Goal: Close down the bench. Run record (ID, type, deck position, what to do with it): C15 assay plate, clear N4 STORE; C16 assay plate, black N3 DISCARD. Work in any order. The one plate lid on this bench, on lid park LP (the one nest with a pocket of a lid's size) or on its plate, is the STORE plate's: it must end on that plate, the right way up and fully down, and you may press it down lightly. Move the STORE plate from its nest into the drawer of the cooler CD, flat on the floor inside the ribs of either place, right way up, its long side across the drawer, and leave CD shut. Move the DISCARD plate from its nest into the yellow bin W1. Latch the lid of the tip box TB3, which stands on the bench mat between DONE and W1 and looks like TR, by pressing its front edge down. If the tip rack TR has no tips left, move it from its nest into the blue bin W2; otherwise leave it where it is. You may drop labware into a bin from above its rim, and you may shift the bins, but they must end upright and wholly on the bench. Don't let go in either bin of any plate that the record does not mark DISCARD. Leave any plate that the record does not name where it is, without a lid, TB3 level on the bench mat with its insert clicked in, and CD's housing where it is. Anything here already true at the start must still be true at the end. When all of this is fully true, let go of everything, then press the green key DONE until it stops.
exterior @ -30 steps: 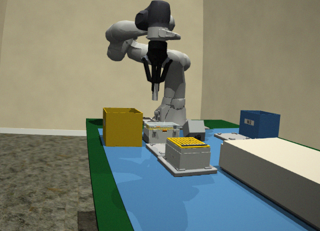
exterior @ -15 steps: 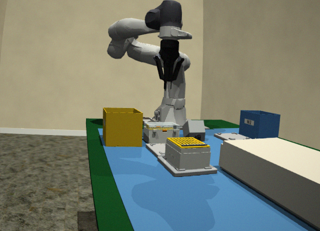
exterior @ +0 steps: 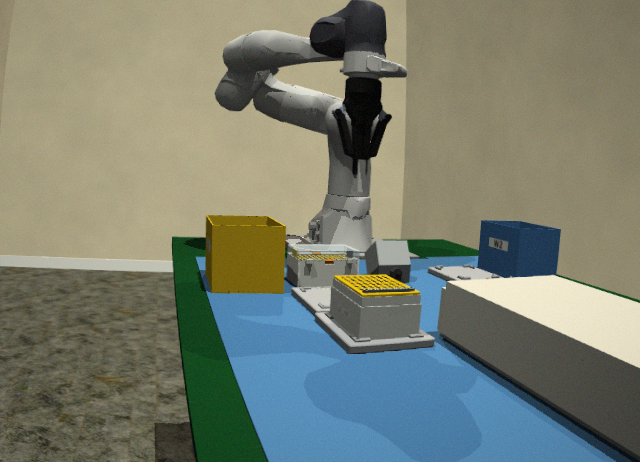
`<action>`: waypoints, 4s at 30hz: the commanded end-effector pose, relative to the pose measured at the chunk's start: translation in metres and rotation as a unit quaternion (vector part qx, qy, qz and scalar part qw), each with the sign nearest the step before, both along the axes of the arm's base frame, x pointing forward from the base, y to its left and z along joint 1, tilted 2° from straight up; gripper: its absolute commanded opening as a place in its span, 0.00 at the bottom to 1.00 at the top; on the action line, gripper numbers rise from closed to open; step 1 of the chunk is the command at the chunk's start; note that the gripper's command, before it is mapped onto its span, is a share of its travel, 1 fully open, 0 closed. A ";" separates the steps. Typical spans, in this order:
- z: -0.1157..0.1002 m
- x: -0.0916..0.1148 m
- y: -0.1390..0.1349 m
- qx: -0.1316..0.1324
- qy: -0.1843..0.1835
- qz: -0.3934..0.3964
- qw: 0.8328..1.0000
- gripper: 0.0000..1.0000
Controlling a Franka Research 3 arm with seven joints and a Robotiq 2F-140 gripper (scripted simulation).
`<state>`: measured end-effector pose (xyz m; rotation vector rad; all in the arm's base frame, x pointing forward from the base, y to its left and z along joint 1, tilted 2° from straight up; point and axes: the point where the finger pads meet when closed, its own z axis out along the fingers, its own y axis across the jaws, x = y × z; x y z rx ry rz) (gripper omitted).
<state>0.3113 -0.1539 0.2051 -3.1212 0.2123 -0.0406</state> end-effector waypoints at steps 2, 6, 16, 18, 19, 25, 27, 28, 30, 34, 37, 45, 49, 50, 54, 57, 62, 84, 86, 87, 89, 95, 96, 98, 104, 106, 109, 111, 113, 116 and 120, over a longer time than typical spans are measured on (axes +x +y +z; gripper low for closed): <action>0.003 0.002 0.015 0.006 -0.001 -0.024 1.000 0.00; 0.006 0.002 0.031 0.006 -0.001 -0.024 1.000 0.00; 0.014 0.004 0.065 0.006 -0.001 -0.024 1.000 0.00; 0.014 0.004 0.065 0.006 -0.001 -0.024 1.000 0.00; 0.014 0.004 0.065 0.006 -0.001 -0.024 1.000 0.00; 0.014 0.004 0.065 0.006 -0.001 -0.024 1.000 0.00; 0.014 0.004 0.065 0.006 -0.001 -0.024 1.000 0.00; 0.014 0.004 0.065 0.006 -0.001 -0.024 1.000 0.00; 0.014 0.004 0.065 0.006 -0.001 -0.024 1.000 0.00; 0.014 0.004 0.065 0.006 -0.001 -0.024 1.000 0.00; 0.011 0.004 0.065 0.006 -0.001 -0.024 1.000 0.00; -0.010 0.004 0.066 0.006 -0.001 -0.024 1.000 0.00; -0.021 0.005 0.066 0.006 -0.001 -0.024 1.000 0.00; -0.021 0.005 0.066 0.006 -0.001 -0.024 1.000 0.00; -0.029 0.005 0.066 0.006 -0.001 -0.024 1.000 0.00; -0.037 0.005 0.066 0.006 -0.001 -0.024 1.000 0.00; -0.050 0.006 0.067 0.006 -0.001 -0.024 1.000 0.00; -0.076 0.006 0.067 0.006 -0.001 -0.024 1.000 0.00; -0.076 0.006 0.067 0.006 -0.001 -0.024 1.000 0.00; -0.076 0.006 0.067 0.006 -0.001 -0.024 1.000 0.00; -0.076 0.006 0.067 0.006 -0.001 -0.024 1.000 0.00; -0.079 0.007 0.067 0.006 -0.001 -0.024 1.000 0.00; -0.080 0.007 0.067 0.006 -0.001 -0.024 1.000 0.00; -0.081 0.007 0.067 0.006 -0.001 -0.024 1.000 0.00; -0.084 0.007 0.067 0.006 -0.001 -0.024 1.000 0.00; -0.085 0.007 0.067 0.006 -0.001 -0.024 1.000 0.00; -0.087 0.007 0.067 0.006 -0.001 -0.024 1.000 0.00; -0.088 0.007 0.067 0.006 -0.001 -0.024 1.000 0.00; -0.090 0.007 0.068 0.006 -0.001 -0.024 1.000 0.00; -0.092 0.007 0.068 0.006 -0.001 -0.024 1.000 0.00; -0.093 0.007 0.068 0.006 -0.001 -0.024 1.000 0.00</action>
